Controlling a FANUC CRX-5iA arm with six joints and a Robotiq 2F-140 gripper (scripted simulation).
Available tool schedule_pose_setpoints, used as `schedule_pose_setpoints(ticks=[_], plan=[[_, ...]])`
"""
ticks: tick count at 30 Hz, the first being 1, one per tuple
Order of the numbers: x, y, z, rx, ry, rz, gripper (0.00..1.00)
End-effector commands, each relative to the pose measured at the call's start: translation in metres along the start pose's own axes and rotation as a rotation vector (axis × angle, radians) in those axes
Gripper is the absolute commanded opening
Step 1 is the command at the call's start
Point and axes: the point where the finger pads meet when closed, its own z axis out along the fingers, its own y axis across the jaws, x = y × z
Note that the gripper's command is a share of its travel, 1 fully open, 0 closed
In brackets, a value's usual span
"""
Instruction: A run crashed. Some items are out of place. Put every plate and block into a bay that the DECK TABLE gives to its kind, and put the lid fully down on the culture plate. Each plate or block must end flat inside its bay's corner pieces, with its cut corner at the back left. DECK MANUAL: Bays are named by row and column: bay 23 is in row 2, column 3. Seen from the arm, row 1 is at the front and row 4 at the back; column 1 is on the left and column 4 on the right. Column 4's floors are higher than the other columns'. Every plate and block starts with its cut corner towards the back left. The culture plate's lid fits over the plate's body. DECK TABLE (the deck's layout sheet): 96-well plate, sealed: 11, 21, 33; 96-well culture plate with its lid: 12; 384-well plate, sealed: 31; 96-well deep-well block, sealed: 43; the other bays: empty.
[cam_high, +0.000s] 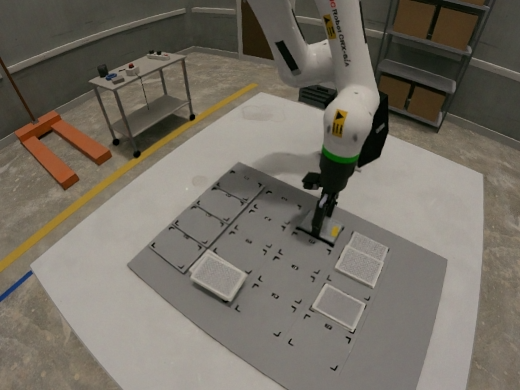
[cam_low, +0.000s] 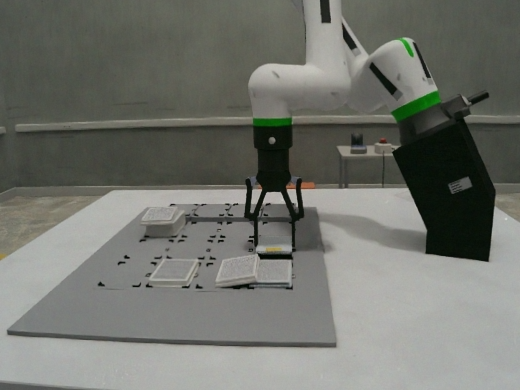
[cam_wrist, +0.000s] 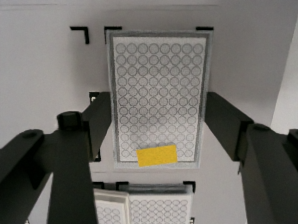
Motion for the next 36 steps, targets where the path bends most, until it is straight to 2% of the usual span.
schedule_pose_setpoints(ticks=[1, 5, 6, 36], plan=[[-0.0002, -0.0004, 0.0, 0.001, 0.0, 0.0, 0.1], [-0.0002, -0.0004, 0.0002, 0.001, 0.0, 0.0, 0.1], [-0.0002, -0.0004, 0.0003, 0.001, 0.0, 0.0, 0.61], [-0.0002, -0.0004, 0.0017, 0.001, 0.0, 0.0, 0.61]])
